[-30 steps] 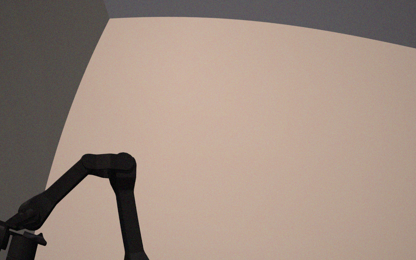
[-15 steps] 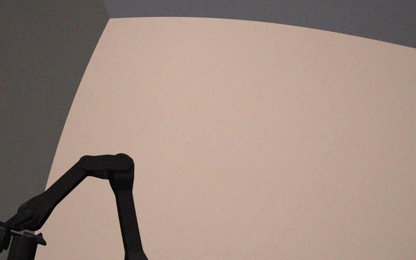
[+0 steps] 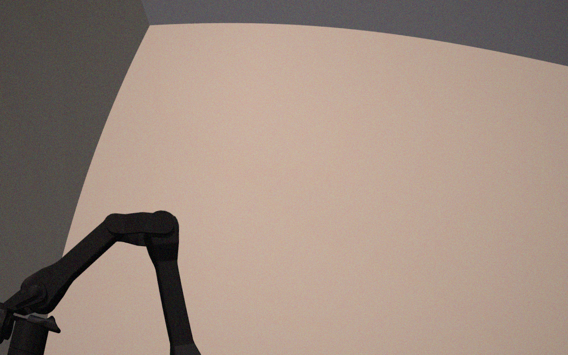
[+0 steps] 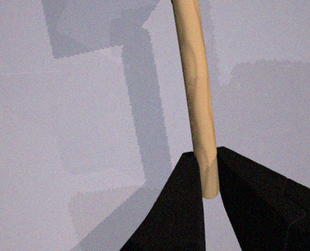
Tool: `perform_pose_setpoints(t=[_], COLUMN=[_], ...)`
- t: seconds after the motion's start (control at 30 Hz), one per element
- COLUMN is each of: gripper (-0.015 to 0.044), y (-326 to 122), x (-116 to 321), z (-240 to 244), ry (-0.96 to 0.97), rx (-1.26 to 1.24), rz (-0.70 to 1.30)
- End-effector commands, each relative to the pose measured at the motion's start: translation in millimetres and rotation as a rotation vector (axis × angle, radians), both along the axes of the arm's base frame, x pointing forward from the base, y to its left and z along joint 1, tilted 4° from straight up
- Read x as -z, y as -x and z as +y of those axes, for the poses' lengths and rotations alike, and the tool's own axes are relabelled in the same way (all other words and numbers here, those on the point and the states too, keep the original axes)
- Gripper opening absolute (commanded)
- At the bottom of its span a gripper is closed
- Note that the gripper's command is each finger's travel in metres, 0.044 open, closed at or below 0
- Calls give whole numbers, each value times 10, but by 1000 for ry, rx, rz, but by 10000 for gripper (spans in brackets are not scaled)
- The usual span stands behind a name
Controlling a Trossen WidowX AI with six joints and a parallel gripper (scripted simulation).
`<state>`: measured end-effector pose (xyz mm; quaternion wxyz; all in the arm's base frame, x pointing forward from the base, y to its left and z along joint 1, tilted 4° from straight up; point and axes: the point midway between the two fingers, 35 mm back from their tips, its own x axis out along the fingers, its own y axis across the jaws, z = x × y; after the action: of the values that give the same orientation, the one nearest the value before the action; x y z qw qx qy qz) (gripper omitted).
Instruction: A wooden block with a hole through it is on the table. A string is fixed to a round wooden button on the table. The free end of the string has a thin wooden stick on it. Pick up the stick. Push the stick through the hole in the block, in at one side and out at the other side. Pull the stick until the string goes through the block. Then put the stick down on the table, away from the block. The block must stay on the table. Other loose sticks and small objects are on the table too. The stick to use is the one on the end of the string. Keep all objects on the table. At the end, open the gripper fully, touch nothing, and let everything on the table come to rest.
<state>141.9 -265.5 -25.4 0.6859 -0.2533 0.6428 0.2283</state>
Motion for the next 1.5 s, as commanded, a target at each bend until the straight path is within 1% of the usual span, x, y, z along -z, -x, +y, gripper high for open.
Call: perform_pose_setpoints(t=[0.0, 0.63, 0.83, 1.0, 1.2, 1.27, 1.4, 1.47], gripper=[0, 0, 0, 0, 158, 210, 210, 210], y=[30, 178, 287, 291, 277, 271, 264, 268], x=[-12, -50, 84, 89, 68, -32, -628, -732], z=[-57, -172, -236, -238, -227, -231, -179, -157], ry=[2, -8, -7, -7, -10, -11, -15, -15], rx=[-4, 1, 4, 4, 10, 10, 10, 10], rz=[0, 8, 7, 7, 6, 7, 11, 12])
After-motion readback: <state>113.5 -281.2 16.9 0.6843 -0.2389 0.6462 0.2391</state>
